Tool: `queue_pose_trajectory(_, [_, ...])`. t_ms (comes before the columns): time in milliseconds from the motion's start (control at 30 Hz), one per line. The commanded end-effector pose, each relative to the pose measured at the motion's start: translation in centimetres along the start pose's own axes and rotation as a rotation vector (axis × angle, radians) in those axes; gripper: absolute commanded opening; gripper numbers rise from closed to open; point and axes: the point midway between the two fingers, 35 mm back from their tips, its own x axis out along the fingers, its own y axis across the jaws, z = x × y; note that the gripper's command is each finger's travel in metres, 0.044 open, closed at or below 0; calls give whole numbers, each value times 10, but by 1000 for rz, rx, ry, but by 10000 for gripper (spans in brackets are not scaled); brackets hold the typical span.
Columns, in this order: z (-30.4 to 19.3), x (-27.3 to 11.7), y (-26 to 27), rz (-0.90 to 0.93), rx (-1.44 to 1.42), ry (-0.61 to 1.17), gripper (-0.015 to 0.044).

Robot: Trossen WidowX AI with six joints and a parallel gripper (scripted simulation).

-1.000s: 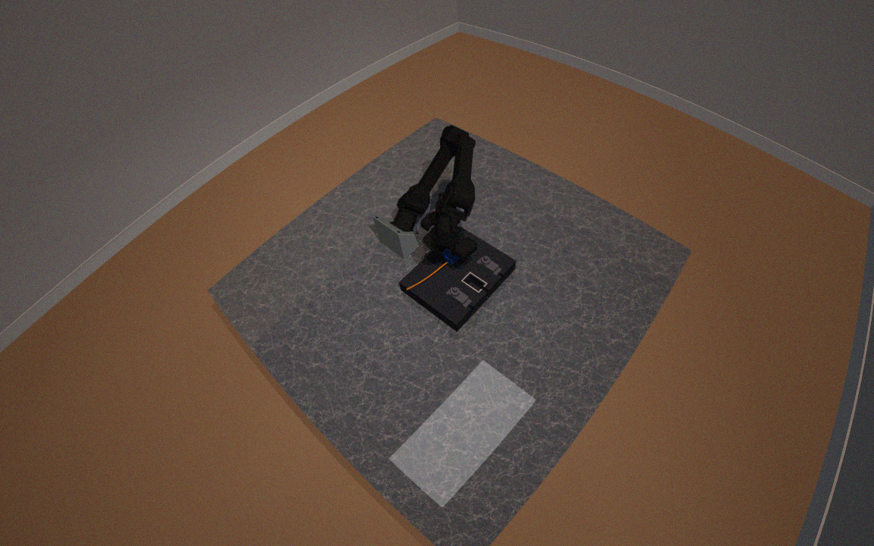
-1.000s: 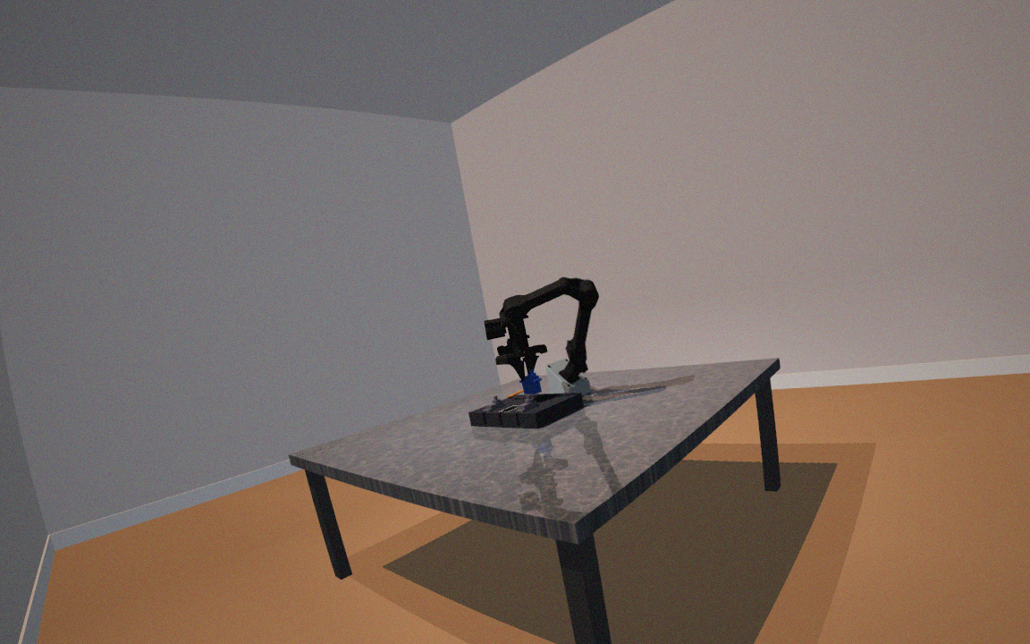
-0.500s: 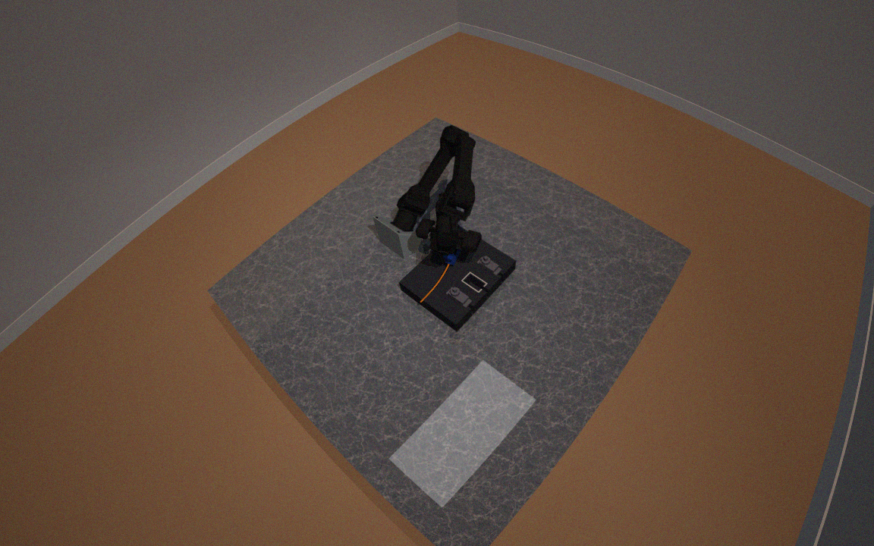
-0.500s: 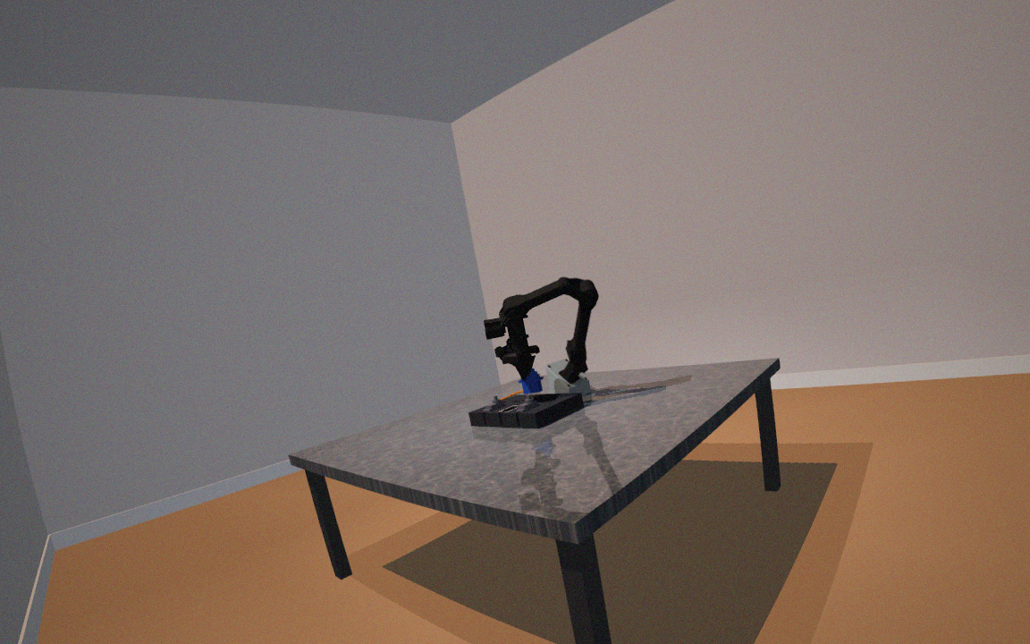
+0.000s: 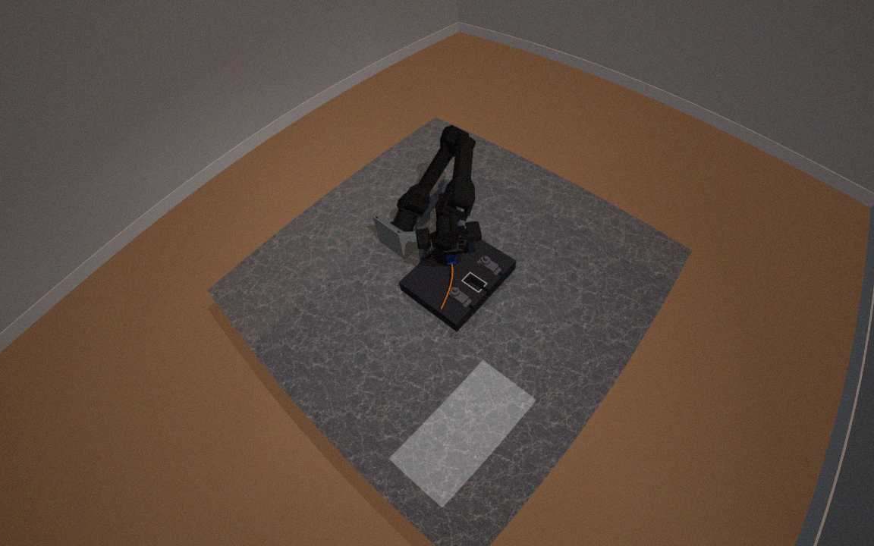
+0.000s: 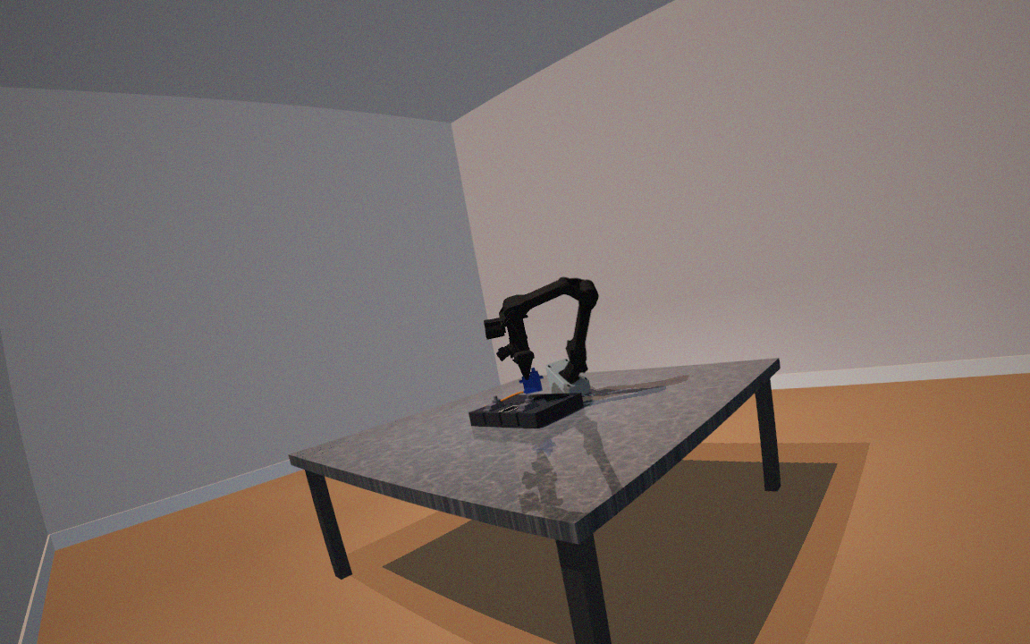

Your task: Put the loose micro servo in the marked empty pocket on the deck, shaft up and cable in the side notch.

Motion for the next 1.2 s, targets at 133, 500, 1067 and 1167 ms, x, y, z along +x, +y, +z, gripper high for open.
queue_pose_trajectory(133, [2,-2,-1,-2,-252,-7,0])
queue_pose_trajectory(500, [2,-2,-1,-3,-632,-6,0])
queue_pose_trajectory(1067, [24,-2,19,-3,-719,-8,0])
queue_pose_trajectory(1167, [33,-2,28,-3,-720,-8,0])
